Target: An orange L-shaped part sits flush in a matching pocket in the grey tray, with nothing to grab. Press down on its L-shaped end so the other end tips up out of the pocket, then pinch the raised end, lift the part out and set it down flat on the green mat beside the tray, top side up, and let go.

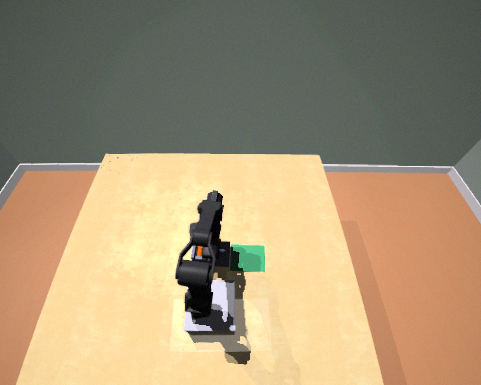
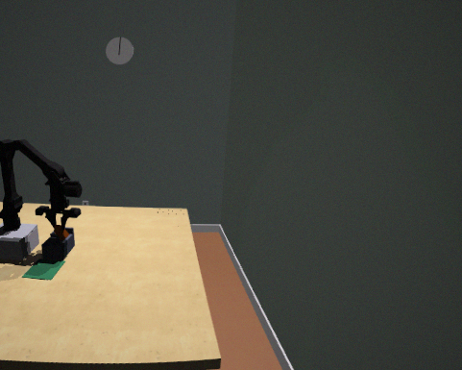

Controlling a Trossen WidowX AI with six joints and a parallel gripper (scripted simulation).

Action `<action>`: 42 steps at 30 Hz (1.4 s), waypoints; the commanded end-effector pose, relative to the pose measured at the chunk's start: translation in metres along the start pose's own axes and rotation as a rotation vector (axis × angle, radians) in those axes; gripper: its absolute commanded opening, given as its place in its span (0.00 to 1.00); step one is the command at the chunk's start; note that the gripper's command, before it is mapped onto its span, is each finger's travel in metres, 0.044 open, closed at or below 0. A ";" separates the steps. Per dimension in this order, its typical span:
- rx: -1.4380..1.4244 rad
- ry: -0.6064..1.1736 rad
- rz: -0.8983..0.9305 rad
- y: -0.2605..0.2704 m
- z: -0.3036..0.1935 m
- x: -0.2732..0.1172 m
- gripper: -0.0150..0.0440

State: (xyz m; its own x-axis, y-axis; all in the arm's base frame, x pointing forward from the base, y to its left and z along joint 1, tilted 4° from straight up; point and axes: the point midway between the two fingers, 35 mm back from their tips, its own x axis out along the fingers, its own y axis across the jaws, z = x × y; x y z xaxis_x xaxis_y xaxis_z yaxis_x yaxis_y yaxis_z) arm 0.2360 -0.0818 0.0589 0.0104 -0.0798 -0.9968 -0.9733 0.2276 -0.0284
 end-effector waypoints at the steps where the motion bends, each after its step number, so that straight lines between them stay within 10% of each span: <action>1: 0.004 -0.007 -0.003 -0.001 0.001 -0.008 0.25; 42: 0.003 -0.005 -0.002 0.001 -0.022 -0.047 0.25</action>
State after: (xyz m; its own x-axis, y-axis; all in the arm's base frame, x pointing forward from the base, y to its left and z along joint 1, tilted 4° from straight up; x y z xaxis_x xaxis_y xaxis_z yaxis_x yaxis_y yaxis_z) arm 0.2322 -0.0901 0.1070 0.0126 -0.0797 -0.9967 -0.9723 0.2316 -0.0308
